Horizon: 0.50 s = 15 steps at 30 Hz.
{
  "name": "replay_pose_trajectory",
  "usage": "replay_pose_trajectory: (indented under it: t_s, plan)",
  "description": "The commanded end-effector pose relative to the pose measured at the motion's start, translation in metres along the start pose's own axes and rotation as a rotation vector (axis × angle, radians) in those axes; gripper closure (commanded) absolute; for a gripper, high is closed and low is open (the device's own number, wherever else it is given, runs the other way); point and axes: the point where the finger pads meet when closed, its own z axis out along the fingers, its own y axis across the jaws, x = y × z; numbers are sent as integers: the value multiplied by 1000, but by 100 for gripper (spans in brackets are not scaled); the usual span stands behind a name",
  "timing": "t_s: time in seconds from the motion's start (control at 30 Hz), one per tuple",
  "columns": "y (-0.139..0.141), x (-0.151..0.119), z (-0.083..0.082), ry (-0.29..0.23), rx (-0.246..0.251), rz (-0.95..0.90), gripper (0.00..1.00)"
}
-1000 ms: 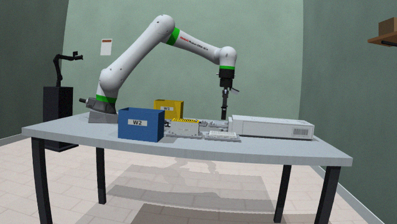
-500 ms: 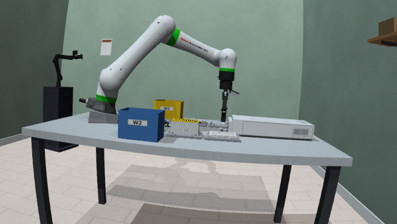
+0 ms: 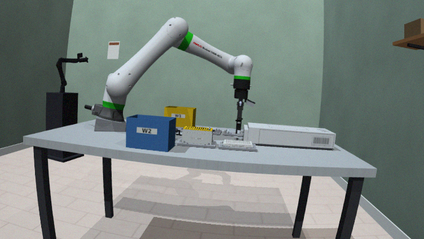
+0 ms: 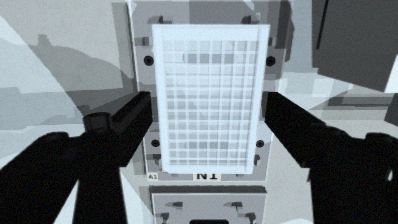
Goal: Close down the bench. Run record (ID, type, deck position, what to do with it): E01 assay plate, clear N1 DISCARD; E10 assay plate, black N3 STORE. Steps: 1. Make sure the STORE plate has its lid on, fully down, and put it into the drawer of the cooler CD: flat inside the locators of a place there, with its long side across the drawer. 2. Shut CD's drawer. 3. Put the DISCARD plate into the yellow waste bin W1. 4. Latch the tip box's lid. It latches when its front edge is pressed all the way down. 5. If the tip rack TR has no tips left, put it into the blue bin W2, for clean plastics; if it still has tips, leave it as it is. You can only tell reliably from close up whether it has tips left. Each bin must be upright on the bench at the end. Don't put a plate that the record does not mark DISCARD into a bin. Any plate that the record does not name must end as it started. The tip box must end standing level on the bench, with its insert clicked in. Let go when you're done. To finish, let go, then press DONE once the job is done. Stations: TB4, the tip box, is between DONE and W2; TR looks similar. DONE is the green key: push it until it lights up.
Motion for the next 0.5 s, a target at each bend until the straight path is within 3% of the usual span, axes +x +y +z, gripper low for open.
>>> replay_pose_trajectory:
  t_s: [0.0,0.47]
  plan:
    - [0,1,0,2,0,0,30]
    - [0,1,1,2,0,0,34]
